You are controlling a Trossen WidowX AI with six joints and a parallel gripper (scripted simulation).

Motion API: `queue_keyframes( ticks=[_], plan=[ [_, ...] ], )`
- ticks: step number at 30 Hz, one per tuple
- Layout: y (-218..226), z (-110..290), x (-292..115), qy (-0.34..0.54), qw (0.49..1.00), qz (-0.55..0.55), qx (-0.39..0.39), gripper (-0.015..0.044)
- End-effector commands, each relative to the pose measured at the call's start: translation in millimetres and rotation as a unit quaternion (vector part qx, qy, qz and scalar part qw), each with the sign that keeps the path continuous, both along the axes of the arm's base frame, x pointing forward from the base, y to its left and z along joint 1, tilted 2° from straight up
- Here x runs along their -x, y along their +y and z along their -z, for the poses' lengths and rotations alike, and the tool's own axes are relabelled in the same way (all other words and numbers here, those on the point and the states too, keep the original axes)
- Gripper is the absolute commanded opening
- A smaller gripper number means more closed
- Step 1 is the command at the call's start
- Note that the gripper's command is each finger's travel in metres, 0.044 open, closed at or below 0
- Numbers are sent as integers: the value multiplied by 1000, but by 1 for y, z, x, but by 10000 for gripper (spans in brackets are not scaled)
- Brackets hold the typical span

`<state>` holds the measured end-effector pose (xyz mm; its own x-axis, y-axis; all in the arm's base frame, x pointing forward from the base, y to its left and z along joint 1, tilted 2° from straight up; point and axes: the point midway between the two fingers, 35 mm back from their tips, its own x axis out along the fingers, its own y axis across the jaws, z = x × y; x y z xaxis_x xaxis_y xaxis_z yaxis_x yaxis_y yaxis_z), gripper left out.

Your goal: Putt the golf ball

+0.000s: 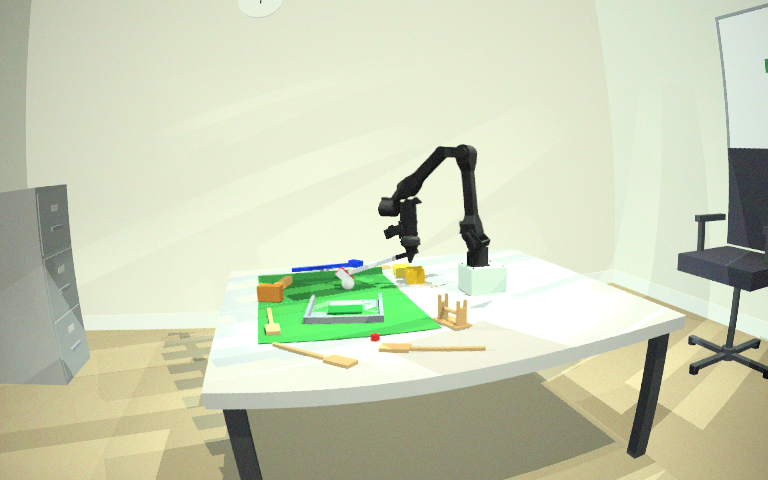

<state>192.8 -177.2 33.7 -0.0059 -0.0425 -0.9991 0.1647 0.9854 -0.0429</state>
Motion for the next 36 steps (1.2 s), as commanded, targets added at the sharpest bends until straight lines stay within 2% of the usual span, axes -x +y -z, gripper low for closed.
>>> queue_keyframes(
  ticks=[1,8,17,23,28,36],
  plan=[
    [-5,-1,0,-1,1000,-1,1,0],
    [-30,1,4,-1,1000,-2,3,0],
    [-26,2,5,1,1000,1,0,0],
    [41,3,-17,-1,1000,-1,-1,0],
    [100,6,-19,-2,1000,-2,-2,0],
    [107,-5,-20,-2,1000,-2,-2,0]
  ],
)
